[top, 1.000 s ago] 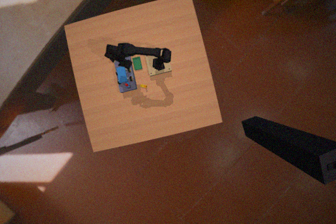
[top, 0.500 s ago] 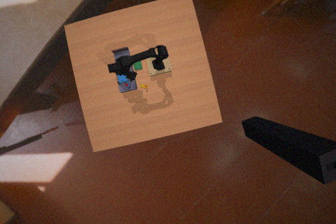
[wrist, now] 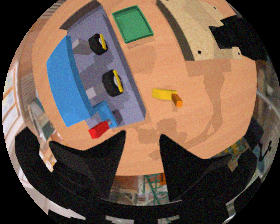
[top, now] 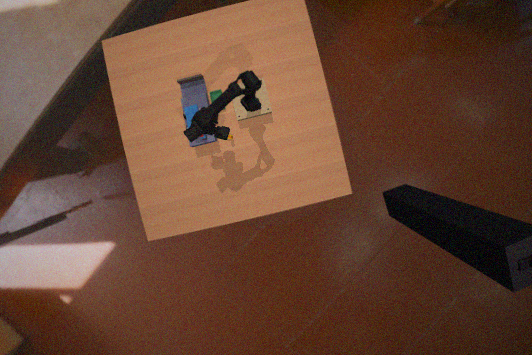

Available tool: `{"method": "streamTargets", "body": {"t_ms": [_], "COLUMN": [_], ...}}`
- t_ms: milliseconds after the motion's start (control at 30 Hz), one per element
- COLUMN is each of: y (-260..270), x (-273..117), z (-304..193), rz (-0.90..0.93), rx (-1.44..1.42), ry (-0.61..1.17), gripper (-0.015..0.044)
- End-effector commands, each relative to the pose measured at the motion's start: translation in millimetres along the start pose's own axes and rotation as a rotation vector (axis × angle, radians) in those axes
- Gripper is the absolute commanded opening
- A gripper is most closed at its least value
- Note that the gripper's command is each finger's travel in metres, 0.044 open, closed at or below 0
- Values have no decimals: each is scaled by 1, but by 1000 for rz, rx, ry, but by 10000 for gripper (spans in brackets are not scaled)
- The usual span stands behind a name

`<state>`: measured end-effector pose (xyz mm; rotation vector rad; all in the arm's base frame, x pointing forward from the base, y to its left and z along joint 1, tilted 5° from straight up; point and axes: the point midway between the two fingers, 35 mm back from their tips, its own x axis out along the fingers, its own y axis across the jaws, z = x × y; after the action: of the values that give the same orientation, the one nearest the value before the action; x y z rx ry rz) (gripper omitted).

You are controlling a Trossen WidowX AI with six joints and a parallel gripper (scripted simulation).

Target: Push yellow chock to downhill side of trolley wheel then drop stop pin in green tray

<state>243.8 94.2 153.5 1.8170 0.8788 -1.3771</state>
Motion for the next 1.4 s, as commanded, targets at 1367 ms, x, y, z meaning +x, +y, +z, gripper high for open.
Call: {"method": "streamTargets", "body": {"t_ms": [1367], "y": [-78], "x": [94], "z": [14], "rz": [-50], "rx": [-102], "ry": [-212], "gripper": [190]}}
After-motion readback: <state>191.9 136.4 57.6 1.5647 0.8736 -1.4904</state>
